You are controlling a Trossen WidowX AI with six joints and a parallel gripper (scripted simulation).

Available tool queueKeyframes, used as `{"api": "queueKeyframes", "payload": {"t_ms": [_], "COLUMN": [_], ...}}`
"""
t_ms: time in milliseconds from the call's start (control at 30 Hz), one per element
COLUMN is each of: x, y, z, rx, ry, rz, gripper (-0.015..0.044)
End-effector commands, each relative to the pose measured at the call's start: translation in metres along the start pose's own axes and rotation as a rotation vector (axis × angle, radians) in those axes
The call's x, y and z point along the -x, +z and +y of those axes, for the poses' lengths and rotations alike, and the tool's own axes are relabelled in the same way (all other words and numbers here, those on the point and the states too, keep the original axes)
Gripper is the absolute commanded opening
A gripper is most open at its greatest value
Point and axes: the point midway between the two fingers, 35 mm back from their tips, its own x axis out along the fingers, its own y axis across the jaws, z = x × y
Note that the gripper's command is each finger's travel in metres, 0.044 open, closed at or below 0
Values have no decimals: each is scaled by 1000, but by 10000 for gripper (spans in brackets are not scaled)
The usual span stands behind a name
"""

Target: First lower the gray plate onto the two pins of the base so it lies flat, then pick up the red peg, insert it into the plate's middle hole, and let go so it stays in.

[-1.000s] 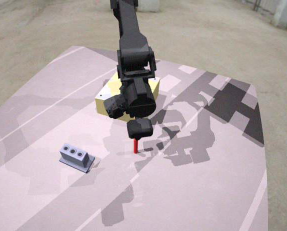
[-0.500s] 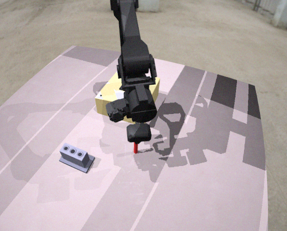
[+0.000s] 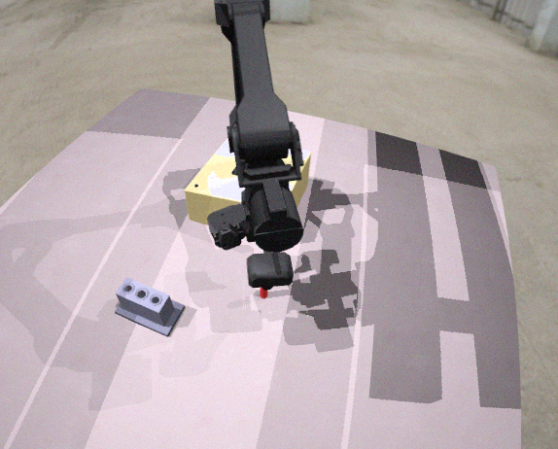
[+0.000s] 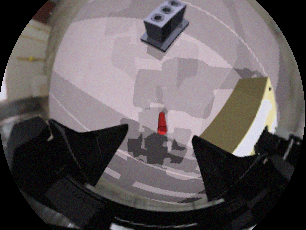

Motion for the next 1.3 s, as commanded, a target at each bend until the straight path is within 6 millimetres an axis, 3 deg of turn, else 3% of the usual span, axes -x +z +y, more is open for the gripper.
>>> {"api": "queueKeyframes", "payload": {"t_ms": [0,900,1267], "x": [-10,-51,-51], "y": [0,-1,-1], "z": [-1,-3,-3], "rx": [-1,-1,-1], "ry": [-10,-10,-10], "rz": [2,2,2], "gripper": [440,440,151]}}
